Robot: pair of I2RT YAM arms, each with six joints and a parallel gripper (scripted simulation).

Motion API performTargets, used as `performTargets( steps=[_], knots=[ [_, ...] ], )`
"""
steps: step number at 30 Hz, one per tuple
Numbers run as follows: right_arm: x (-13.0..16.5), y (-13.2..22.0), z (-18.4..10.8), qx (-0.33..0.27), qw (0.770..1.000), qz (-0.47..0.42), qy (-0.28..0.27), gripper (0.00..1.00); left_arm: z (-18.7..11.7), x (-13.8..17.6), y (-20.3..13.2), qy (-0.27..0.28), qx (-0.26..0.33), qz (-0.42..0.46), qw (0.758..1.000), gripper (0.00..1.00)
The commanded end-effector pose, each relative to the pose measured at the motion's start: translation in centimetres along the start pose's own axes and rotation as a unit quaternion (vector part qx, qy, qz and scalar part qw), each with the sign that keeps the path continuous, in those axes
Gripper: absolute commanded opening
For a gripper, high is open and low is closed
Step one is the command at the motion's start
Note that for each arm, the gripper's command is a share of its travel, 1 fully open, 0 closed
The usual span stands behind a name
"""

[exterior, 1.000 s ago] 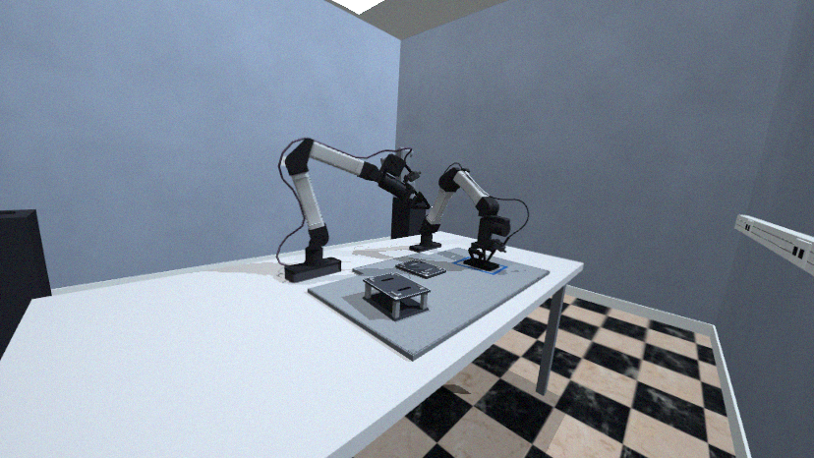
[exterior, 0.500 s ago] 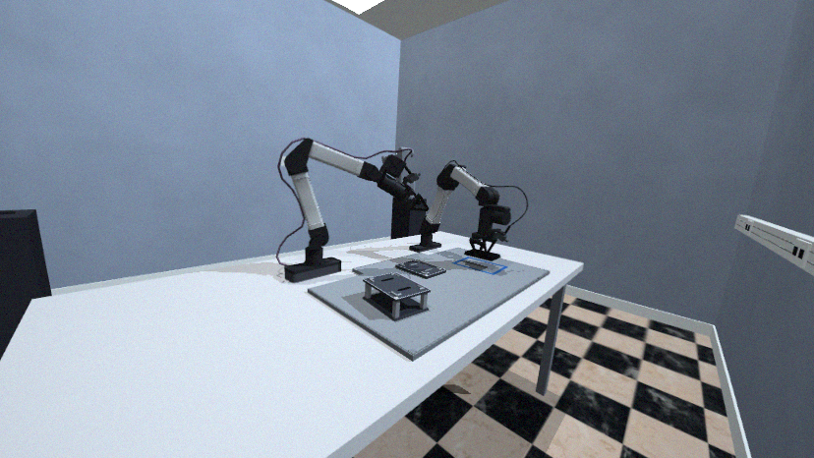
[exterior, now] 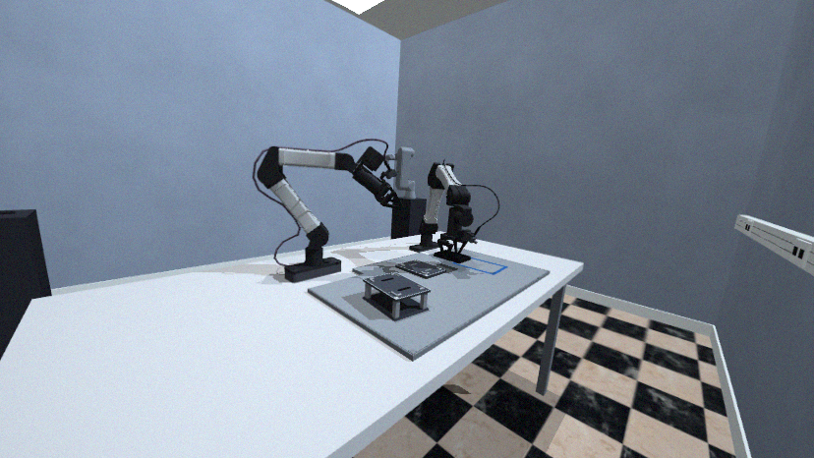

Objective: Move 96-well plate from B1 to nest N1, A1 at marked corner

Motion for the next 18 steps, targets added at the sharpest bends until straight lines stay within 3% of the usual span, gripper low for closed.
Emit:
performTargets(
  steps=[1,8,18],
  knots=[
    [2.9,-0.6,-3.5,0.007,0.999,0.004,0.046,1.00,-1.0,2.5,-4.3,-0.005,-0.001,-0.031,1.000,0.82],
    [5.4,-0.8,-6.7,0.017,0.999,0.012,0.047,1.00,-0.9,6.1,-10.1,-0.006,-0.002,-0.007,1.000,0.82],
    [5.1,-0.8,-7.5,0.020,0.999,0.012,0.029,1.00,-1.1,7.0,-12.3,-0.006,0.006,0.010,1.000,0.82]
  ],
)
Point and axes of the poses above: on each arm, the point where the finger pads meet when closed, its own z axis out along the fingers, its own y axis across the jaws, x = y × z, the point moved 8 cm from there along -z, back along the fingers, and after that the axes turned 5 degrees about -z, right-handed, at the moved point
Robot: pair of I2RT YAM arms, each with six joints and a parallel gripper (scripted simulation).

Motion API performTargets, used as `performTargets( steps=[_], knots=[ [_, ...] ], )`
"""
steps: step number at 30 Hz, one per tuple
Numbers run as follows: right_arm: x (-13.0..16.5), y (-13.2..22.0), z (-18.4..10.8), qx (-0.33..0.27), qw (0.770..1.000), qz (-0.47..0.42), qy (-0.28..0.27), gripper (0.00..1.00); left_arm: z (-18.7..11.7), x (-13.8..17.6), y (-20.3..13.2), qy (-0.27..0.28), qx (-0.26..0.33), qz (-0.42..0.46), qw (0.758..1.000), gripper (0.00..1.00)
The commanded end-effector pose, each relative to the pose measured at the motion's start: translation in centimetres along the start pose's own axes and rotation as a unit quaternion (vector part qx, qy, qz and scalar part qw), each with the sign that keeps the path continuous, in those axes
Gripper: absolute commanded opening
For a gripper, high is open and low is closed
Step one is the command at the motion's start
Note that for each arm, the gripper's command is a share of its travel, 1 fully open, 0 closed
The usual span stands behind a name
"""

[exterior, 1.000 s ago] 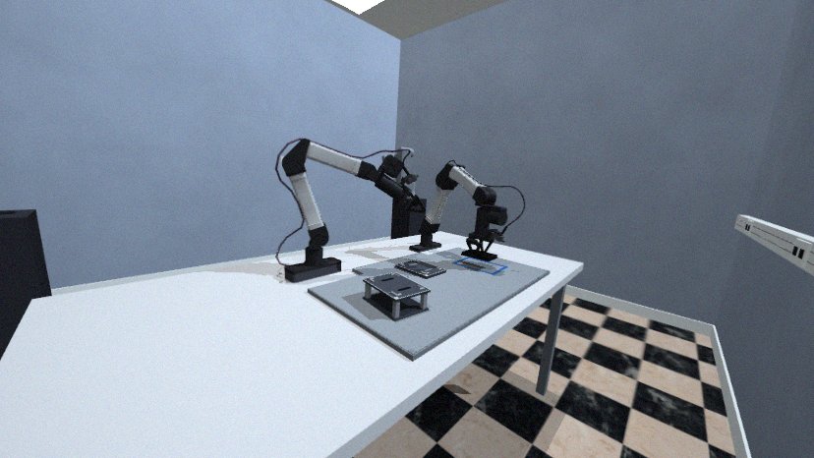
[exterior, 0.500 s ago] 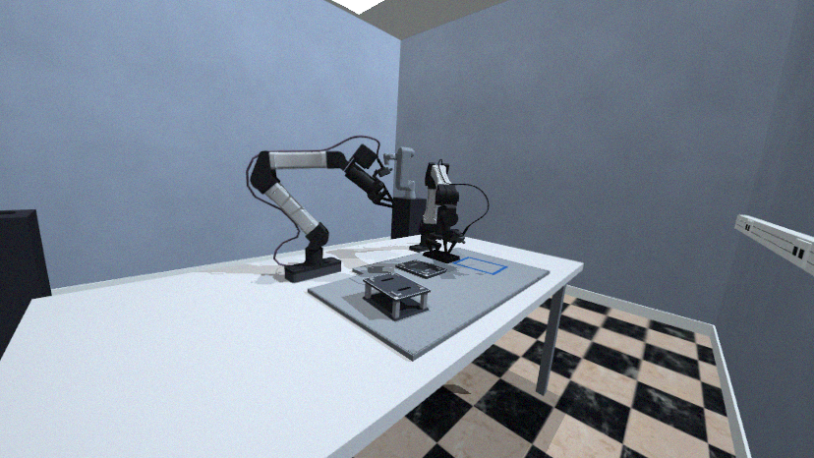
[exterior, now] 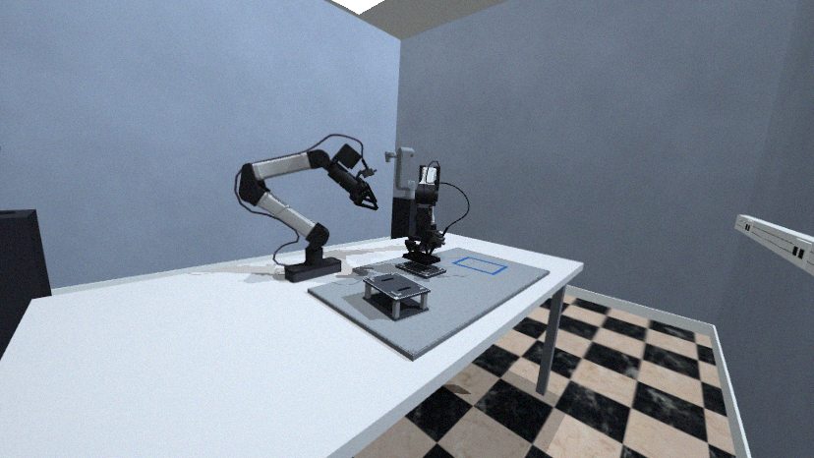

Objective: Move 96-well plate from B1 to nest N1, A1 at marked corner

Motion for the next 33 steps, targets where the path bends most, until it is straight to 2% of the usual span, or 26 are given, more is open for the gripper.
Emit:
performTargets(
  steps=[1,9,11,16,18,33],
  knots=[
    [0.0,-0.1,-0.1,-0.002,1.000,-0.002,0.005,1.00,-1.8,-0.3,-0.6,-0.011,0.019,-0.007,1.000,0.82],
    [0.0,-0.1,-0.1,-0.002,1.000,-0.002,0.005,1.00,-1.5,-0.5,-0.7,-0.008,0.018,-0.008,1.000,0.82],
    [0.0,-0.1,-0.1,-0.001,1.000,-0.002,0.005,1.00,-1.1,-1.0,-1.3,-0.016,0.037,-0.011,0.999,0.82],
    [0.0,-0.1,-0.1,0.001,1.000,0.000,0.005,1.00,0.7,-0.4,-0.1,0.005,0.001,-0.013,1.000,0.82],
    [0.0,-0.1,-0.1,0.001,1.000,0.000,0.005,1.00,-0.5,-0.5,-0.3,-0.005,0.016,-0.013,1.000,0.82],
    [0.0,-0.1,-0.1,0.001,1.000,0.000,0.005,1.00,-0.1,-0.1,-0.6,-0.012,0.028,-0.008,0.999,0.82]
  ],
)
Point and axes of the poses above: on each arm, the point where the finger pads meet when closed, its own z axis out along the fingers, its own y axis across the jaws, x = y × z, the point moved 8 cm from there along -z, back along the fingers, and after that the axes turned 5 degrees about -z, right-handed, at the moved point
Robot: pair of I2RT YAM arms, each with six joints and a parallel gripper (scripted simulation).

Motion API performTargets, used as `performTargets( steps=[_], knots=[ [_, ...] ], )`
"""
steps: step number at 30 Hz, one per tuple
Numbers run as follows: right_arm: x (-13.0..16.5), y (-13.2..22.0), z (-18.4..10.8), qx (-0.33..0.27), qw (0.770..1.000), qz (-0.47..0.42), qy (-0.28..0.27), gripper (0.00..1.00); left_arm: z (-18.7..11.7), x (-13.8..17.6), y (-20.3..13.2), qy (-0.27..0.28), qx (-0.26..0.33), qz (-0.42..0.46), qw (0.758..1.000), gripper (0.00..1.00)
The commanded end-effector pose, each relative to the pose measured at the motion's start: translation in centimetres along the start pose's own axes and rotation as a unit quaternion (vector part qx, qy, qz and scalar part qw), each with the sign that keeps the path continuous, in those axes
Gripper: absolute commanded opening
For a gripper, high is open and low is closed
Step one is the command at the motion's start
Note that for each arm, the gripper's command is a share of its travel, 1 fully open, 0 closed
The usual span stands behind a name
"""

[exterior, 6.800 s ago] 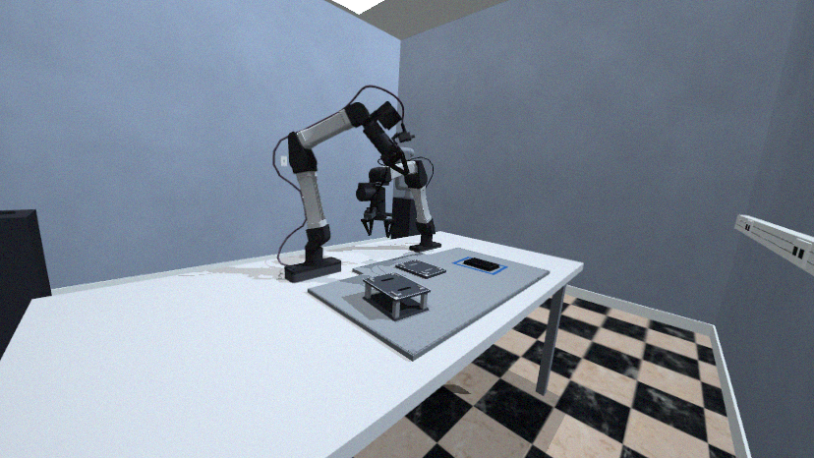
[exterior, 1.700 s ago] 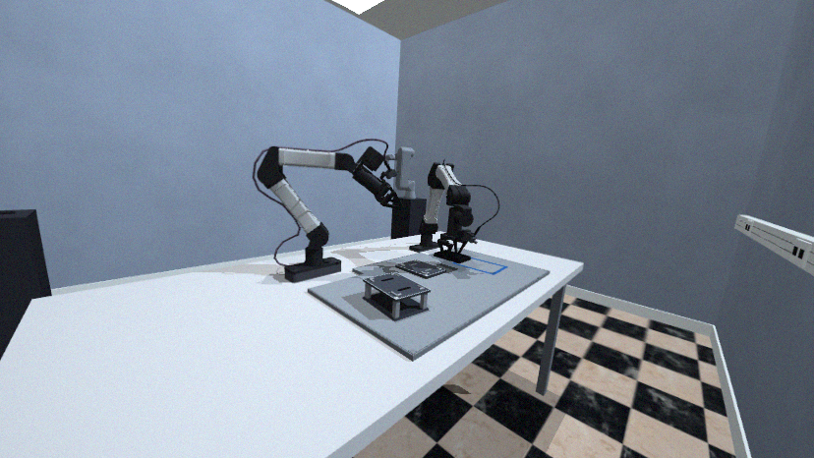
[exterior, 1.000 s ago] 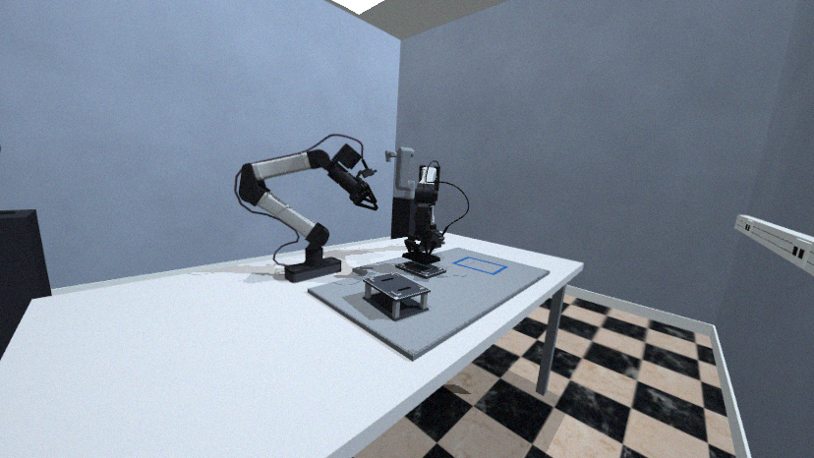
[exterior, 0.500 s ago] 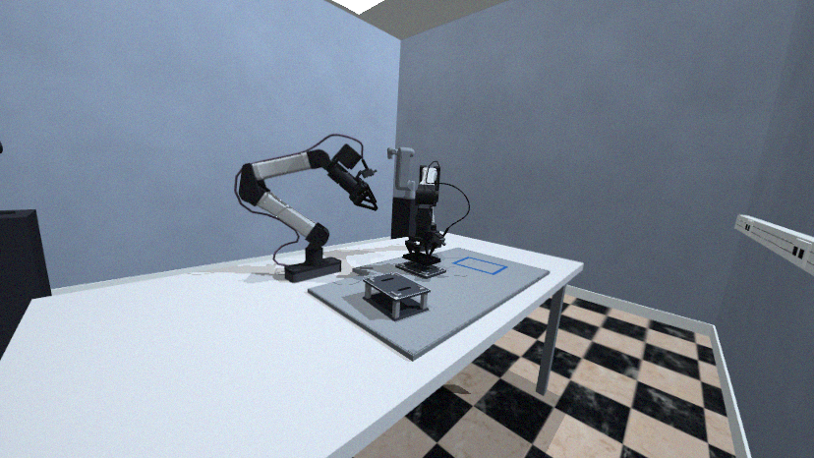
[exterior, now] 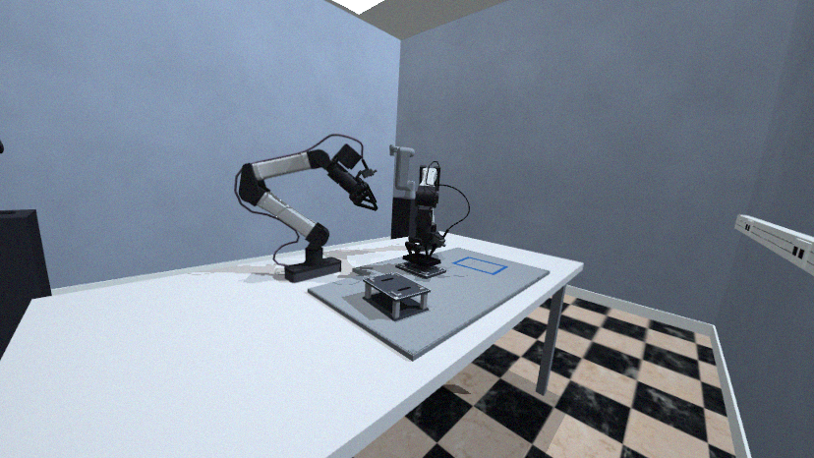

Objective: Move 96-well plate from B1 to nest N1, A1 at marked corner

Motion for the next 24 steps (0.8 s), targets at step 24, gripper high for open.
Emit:
performTargets(
  steps=[24],
  knots=[
    [-0.1,-0.1,-0.1,0.002,1.000,0.001,0.002,1.00,1.5,0.0,-0.1,-0.009,0.014,0.000,1.000,0.82]
  ],
)
Point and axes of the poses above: on each arm, the point where the finger pads meet when closed, its own z axis out along the fingers, its own y axis across the jaws, x = y × z, the point moved 8 cm from there along -z, back along the fingers, and after that the axes turned 5 degrees about -z, right-handed, at the moved point
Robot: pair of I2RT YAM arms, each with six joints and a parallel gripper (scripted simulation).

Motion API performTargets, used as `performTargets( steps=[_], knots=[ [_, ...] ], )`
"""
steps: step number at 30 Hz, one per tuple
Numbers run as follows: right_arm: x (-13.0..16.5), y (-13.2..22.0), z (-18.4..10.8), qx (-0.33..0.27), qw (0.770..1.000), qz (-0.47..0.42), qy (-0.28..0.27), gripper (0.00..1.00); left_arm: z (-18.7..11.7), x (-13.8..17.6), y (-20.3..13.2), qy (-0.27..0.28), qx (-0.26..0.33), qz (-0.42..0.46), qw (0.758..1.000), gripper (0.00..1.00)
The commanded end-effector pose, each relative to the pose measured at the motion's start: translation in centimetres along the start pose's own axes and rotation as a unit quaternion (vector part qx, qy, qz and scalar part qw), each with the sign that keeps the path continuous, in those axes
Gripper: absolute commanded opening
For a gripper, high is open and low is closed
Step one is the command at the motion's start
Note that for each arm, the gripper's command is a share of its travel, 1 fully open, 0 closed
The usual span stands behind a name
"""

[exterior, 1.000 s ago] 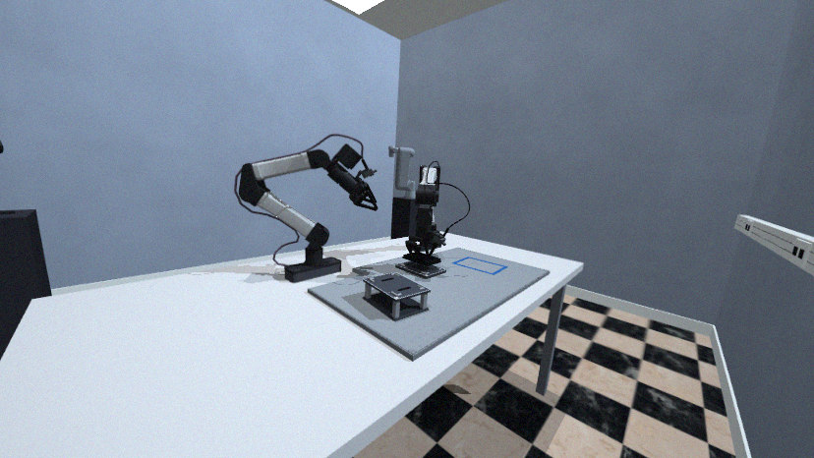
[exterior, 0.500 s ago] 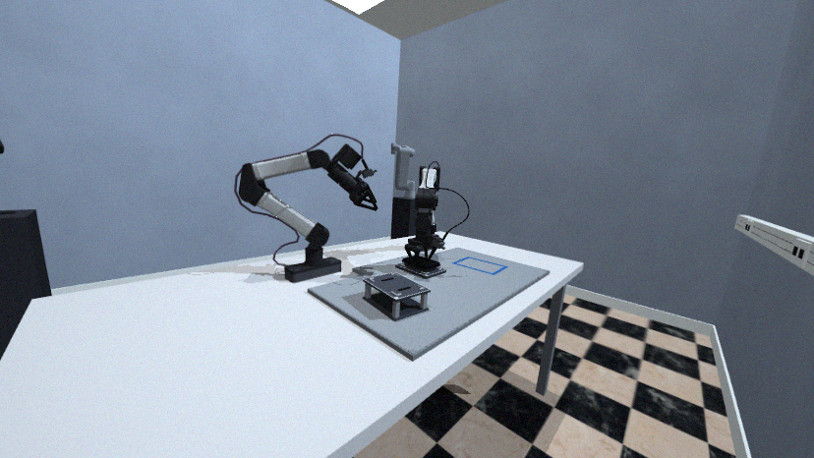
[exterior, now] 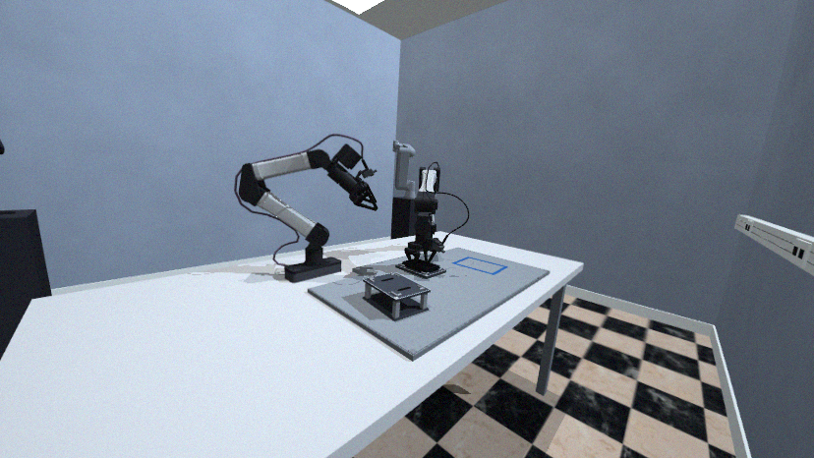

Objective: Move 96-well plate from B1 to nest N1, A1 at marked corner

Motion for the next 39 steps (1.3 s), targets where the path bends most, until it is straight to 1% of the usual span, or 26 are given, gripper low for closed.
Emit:
performTargets(
  steps=[1,4,5,6,7,9,11,14,18,20,25,32,35,37,39],
  knots=[
    [-0.1,-0.1,-0.1,0.002,1.000,0.001,0.001,1.00,-0.9,0.1,-0.1,-0.008,0.007,0.002,1.000,0.82],
    [-0.1,-0.1,-0.1,0.002,1.000,0.001,0.002,1.00,-0.9,0.1,-0.1,-0.007,0.008,0.003,1.000,0.82],
    [-0.1,-0.1,-0.1,0.002,1.000,0.001,0.002,1.00,-0.4,0.0,-0.2,-0.004,0.007,0.002,1.000,0.82],
    [-0.1,-0.1,-0.1,0.002,1.000,0.001,0.002,1.00,-0.4,0.0,-0.2,-0.004,0.007,0.002,1.000,0.93],
    [-0.1,-0.1,-0.1,0.002,1.000,0.001,0.002,1.00,-0.4,0.0,-0.2,-0.004,0.007,0.002,1.000,1.00],
    [-0.1,-0.1,0.0,0.002,1.000,-0.001,0.003,1.00,-2.8,-0.3,0.0,-0.014,0.023,0.003,1.000,1.00],
    [0.1,-0.1,0.3,0.002,1.000,-0.002,0.008,1.00,-4.3,-0.4,0.1,-0.018,0.028,0.003,0.999,1.00],
    [0.3,-0.1,0.6,0.002,1.000,-0.002,0.012,1.00,-4.5,-0.4,0.1,-0.019,0.028,0.002,0.999,1.00],
    [0.2,-0.2,1.1,0.002,1.000,-0.002,0.009,1.00,-6.5,-0.4,0.3,-0.024,0.036,0.002,0.999,1.00],
    [0.2,-0.2,1.1,0.002,1.000,-0.002,0.009,1.00,-6.5,-0.4,0.3,-0.024,0.036,0.002,0.999,1.00],
    [0.2,-0.2,1.4,0.002,1.000,-0.002,0.010,1.00,-9.5,-0.1,0.7,-0.023,0.031,0.009,0.999,1.00],
    [-0.2,-0.2,1.1,0.002,1.000,0.000,0.002,1.00,-12.3,1.0,1.7,-0.057,0.061,0.083,0.993,1.00],
    [-0.3,-0.3,1.0,0.006,1.000,0.016,0.010,1.00,-14.1,1.9,3.1,-0.085,0.081,0.133,0.984,1.00],
    [-0.3,-0.3,1.0,0.006,1.000,0.016,0.010,1.00,-14.1,1.9,3.1,-0.085,0.081,0.133,0.984,1.00],
    [-0.4,-0.3,1.1,0.009,0.999,0.027,0.018,1.00,-15.6,2.7,4.1,-0.107,0.099,0.168,0.975,1.00]
  ],
)
Point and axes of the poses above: on each arm, the point where the finger pads meet when closed, its own z axis out along the fingers, its own y axis across the jaws, x = y × z, the point moved 8 cm from there along -z, back along the fingers, and after that the axes turned 5 degrees about -z, right-handed, at the moved point
